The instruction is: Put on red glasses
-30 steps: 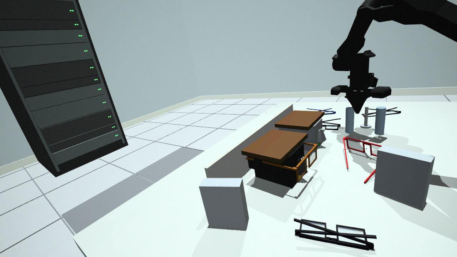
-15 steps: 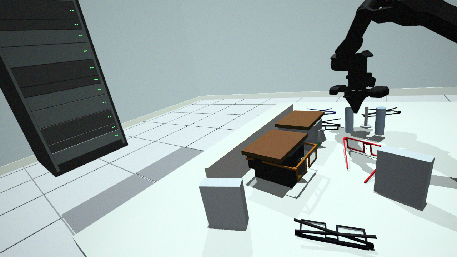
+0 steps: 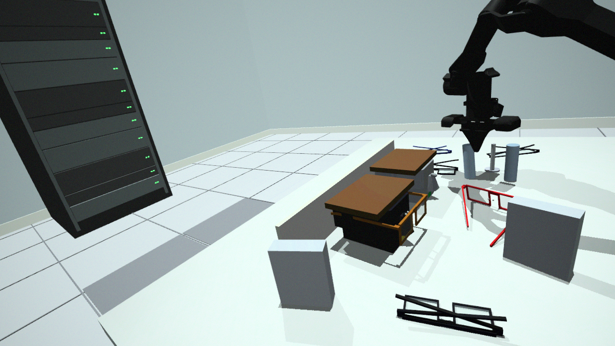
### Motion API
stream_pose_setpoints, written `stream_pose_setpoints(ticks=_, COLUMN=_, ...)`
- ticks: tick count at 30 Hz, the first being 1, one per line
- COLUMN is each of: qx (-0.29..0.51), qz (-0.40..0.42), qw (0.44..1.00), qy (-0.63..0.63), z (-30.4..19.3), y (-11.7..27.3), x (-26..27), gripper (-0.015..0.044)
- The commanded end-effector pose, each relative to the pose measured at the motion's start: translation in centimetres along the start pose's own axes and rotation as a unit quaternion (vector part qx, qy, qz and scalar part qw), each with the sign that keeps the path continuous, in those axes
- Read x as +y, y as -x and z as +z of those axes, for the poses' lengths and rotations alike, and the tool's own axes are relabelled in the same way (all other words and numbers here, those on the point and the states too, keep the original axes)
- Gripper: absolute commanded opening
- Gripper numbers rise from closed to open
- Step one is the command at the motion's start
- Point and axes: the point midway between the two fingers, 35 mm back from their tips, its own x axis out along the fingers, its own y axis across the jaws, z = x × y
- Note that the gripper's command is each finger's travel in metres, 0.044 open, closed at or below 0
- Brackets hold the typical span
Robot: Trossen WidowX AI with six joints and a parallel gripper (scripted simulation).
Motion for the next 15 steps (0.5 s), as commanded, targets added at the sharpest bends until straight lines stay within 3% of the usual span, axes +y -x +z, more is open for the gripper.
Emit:
stream_pose_setpoints(ticks=1, qx=0.003, qz=-0.002, qw=1.000, qy=-0.005, z=0.09, y=-0.21, x=0.18, gripper=0.0000)
stream_pose_setpoints(ticks=15, qx=0.003, qz=-0.002, qw=1.000, qy=-0.004, z=0.09, y=-0.20, x=0.74, gripper=0.0000)
